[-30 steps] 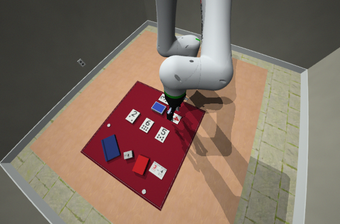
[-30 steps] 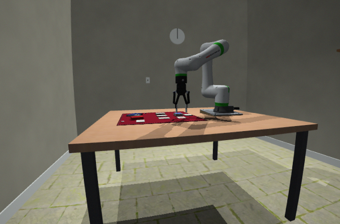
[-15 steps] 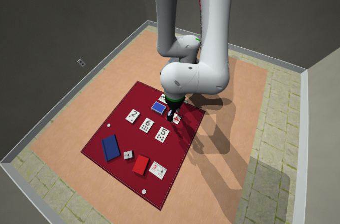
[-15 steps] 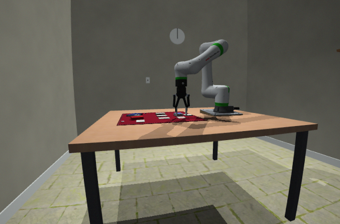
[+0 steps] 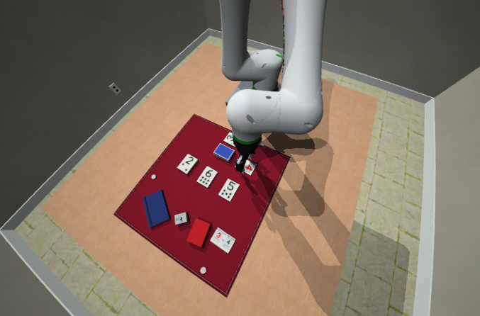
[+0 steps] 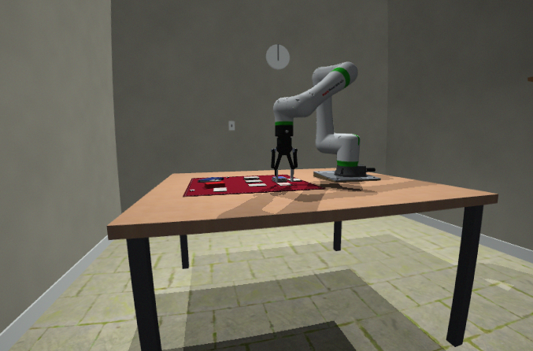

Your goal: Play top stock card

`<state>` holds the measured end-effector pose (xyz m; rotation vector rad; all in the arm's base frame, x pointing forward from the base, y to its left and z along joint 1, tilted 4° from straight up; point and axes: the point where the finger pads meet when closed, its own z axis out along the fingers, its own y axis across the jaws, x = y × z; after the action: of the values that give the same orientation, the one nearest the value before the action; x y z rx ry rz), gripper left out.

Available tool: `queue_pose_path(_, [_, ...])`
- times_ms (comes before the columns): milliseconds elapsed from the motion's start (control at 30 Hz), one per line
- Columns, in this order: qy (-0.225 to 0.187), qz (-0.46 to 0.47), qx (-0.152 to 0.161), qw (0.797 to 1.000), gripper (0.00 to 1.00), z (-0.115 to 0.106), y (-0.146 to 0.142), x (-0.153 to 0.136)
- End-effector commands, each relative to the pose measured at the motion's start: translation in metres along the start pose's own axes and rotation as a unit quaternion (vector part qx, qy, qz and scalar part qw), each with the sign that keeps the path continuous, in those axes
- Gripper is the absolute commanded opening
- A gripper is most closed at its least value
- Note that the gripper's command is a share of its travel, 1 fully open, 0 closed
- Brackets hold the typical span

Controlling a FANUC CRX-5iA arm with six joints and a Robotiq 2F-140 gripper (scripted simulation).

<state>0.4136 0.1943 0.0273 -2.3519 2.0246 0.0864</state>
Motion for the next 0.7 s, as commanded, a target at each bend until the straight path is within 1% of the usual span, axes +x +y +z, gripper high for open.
queue_pose_path(0, [0.0,0.0,0.0,1.0,0.5,-0.0002,-0.0002,0.0])
queue_pose_path(667, [0.0,0.0,0.0,1.0,0.5,0.003,-0.0002,0.0])
